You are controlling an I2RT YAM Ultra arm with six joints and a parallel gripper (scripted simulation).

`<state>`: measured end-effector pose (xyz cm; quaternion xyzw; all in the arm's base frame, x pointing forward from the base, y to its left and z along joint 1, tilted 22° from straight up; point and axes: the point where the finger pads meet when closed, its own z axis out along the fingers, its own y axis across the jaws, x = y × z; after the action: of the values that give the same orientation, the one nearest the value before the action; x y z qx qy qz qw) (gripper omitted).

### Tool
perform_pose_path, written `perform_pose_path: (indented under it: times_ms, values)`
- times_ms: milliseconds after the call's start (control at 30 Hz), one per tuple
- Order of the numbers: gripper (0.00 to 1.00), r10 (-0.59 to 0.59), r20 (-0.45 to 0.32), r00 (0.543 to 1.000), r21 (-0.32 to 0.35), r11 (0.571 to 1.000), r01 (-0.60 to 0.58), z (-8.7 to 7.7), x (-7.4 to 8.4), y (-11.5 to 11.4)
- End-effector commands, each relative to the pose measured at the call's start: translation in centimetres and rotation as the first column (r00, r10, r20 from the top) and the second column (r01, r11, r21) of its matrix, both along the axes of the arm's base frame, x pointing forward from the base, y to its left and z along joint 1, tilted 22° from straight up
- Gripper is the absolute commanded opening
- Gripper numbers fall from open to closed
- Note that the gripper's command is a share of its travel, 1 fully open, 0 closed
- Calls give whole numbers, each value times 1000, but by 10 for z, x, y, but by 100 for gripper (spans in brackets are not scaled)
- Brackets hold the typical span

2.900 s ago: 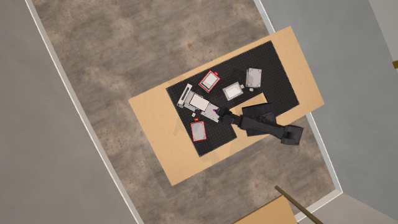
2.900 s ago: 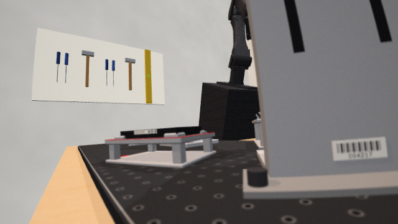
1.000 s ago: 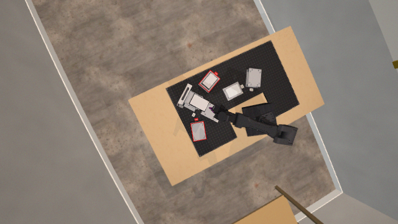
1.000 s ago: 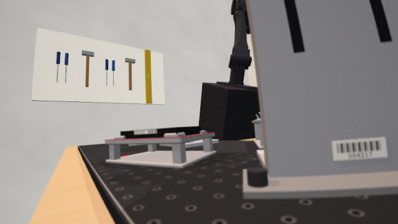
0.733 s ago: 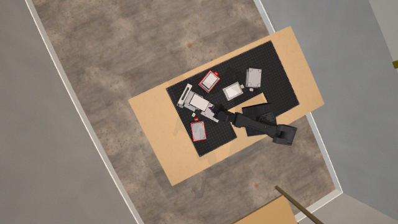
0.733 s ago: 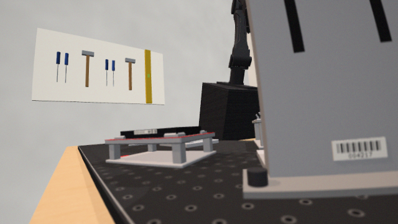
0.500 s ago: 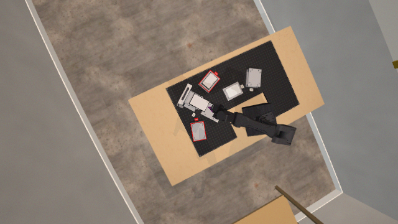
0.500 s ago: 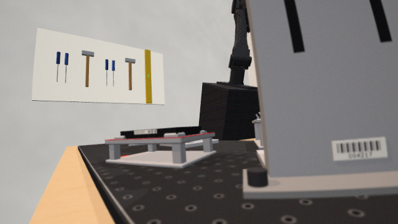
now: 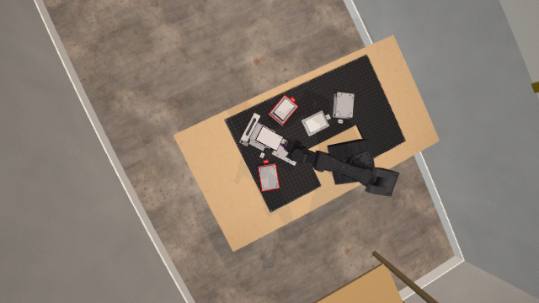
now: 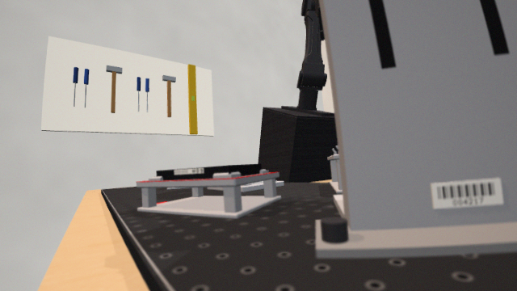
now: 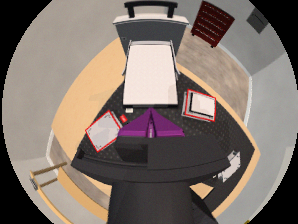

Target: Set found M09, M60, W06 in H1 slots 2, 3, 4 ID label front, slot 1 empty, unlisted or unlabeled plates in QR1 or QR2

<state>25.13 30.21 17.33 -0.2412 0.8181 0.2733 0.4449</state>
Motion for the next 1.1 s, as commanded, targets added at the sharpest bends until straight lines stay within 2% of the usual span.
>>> perform_pose_path:
  times_ms: [0, 1067]
  values:
    - [0, -1, 11, 1000, 13, 1000, 1, 6, 2, 1]
    - [0, -1, 11, 1000, 13, 1000, 1, 12, 16, 12]
